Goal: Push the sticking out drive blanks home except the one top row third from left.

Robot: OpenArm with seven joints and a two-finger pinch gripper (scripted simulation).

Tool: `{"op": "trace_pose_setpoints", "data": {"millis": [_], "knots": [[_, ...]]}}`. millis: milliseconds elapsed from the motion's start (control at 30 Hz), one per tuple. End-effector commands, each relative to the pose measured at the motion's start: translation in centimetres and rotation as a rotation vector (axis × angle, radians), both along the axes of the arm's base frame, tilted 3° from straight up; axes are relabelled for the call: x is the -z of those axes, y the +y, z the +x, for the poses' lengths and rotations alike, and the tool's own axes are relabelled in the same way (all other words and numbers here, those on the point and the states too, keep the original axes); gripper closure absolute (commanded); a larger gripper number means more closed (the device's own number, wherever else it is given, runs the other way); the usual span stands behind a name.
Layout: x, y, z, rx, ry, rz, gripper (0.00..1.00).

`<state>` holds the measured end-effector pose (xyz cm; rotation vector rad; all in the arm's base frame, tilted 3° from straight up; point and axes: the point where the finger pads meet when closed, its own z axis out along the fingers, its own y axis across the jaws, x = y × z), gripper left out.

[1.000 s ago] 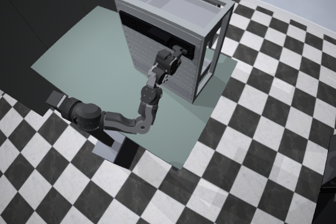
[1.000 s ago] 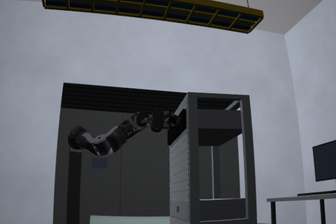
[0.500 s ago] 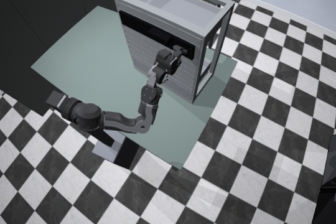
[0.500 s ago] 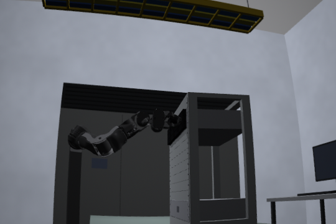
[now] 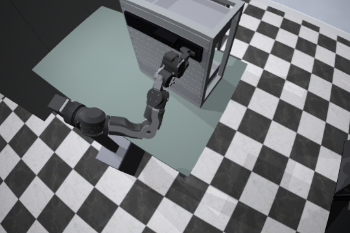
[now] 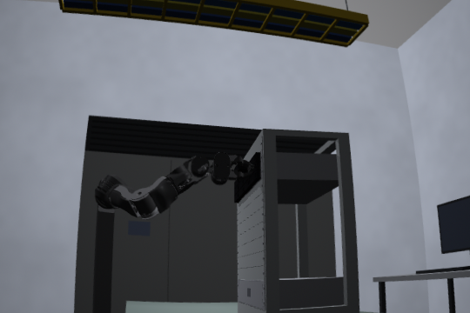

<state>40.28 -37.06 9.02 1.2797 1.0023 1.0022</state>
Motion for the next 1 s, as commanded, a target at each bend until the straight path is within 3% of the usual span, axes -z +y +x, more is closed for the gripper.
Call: {"op": "trace_pose_setpoints", "data": {"millis": [0, 200, 967], "knots": [[0.0, 0.4, 0.1, -0.013, -0.005, -0.002, 1.0], [0.0, 0.5, -0.4, -0.009, -0.005, 0.001, 1.0], [0.1, 1.7, -5.1, -0.007, -0.01, -0.001, 1.0]]}}
